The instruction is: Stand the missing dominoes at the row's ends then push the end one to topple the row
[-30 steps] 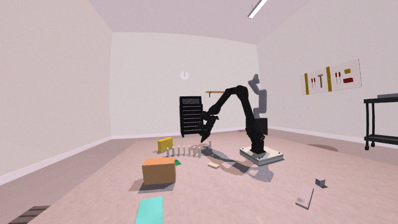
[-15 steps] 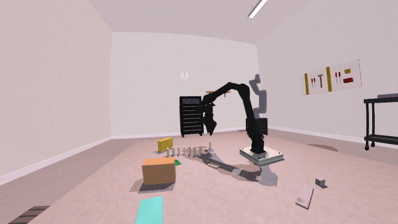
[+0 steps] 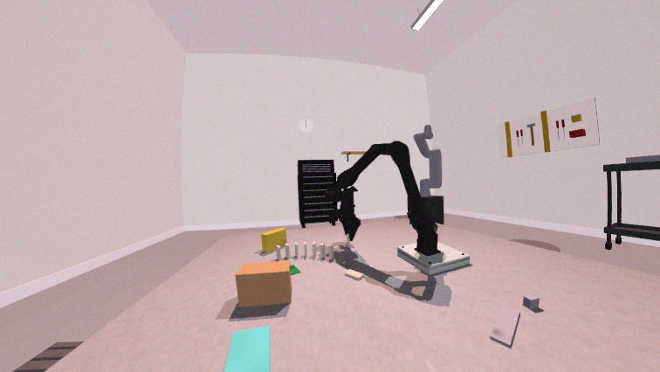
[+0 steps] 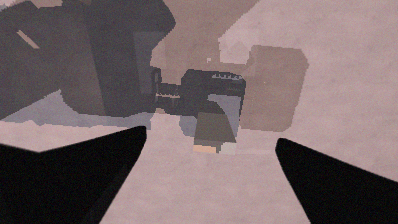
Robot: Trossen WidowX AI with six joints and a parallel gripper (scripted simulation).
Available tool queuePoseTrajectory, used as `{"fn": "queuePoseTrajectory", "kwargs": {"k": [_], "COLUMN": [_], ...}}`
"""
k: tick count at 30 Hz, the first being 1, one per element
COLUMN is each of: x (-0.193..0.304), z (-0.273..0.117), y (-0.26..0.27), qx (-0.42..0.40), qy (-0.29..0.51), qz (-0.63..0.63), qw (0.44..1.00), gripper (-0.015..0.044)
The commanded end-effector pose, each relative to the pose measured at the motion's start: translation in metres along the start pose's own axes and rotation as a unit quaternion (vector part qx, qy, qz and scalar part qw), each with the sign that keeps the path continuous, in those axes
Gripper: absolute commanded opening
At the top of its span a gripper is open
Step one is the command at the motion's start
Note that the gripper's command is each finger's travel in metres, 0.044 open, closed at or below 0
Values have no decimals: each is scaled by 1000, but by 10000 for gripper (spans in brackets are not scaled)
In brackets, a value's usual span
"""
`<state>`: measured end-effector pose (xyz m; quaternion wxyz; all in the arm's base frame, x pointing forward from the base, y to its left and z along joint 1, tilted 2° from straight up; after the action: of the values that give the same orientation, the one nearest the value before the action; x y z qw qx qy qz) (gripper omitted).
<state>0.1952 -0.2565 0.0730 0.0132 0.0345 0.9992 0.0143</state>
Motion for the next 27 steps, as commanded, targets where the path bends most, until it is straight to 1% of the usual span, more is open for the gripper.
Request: {"fn": "queuePoseTrajectory", "kwargs": {"k": [1,8,20,21,27], "x": [0,0,0,0,0], "z": [4,13,13,13,13], "y": [-1,-1,-1,-1,-1], "qx": [4,4,4,4,4], "qy": [-1,-1,-1,-1,-1], "qz": [0,0,0,0,0], "qw": [1000,1000,1000,1000,1000], "gripper": [440,440,125,107,107]}}
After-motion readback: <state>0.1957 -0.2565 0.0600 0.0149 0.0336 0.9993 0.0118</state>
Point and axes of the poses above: the point midway between the two fingers, 35 mm back from their tips, its own z axis out along the fingers, its own y axis across the jaws, x = y × z, the point moved 3 cm from there along -z, back along the fingers, and after that the axes turned 5 degrees about -z, right-handed, at the moved point
